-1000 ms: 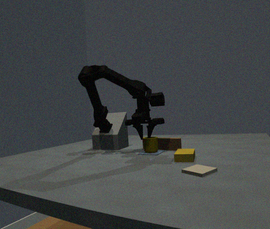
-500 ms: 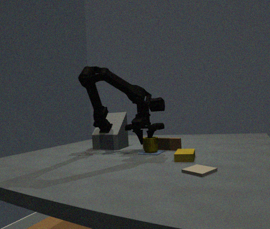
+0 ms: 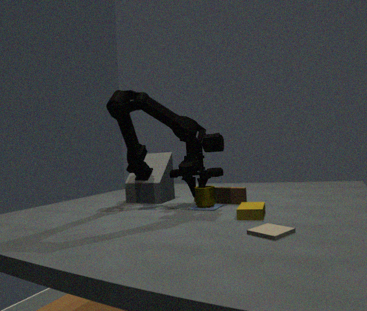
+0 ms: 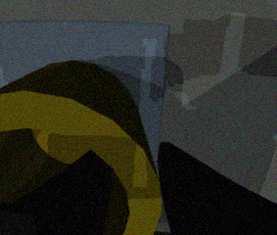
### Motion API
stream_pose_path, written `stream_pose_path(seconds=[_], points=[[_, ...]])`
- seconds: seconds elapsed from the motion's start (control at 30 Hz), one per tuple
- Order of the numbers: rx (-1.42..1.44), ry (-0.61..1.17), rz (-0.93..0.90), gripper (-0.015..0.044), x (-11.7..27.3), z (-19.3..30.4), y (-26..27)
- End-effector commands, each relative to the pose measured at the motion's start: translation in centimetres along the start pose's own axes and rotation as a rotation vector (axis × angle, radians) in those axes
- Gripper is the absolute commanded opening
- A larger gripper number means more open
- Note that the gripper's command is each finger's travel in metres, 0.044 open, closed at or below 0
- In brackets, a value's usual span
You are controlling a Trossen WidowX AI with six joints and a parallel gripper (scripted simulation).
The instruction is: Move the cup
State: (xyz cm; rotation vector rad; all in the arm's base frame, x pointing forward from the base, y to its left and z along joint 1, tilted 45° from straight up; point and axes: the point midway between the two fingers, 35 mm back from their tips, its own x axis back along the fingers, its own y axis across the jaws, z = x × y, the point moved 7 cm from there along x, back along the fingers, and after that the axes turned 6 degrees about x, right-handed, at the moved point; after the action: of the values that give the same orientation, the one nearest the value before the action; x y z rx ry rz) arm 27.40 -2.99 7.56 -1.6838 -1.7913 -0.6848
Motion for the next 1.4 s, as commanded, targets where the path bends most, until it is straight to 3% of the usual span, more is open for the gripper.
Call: stream_pose_path(seconds=[0.0, 0.3, 1.17, 1.37], points=[[-0.001, 0.000, -0.001, 0.0073, 0.0, 0.0, 0.0], [-0.001, 0.000, -0.001, 0.0000, 0.0, 0.0, 0.0], [0.007, 0.000, -0.001, 0.0000, 8.3, 0.4, 0.0], [0.016, -0.005, 0.003, 0.0000, 8.2, 0.5, -0.2]])
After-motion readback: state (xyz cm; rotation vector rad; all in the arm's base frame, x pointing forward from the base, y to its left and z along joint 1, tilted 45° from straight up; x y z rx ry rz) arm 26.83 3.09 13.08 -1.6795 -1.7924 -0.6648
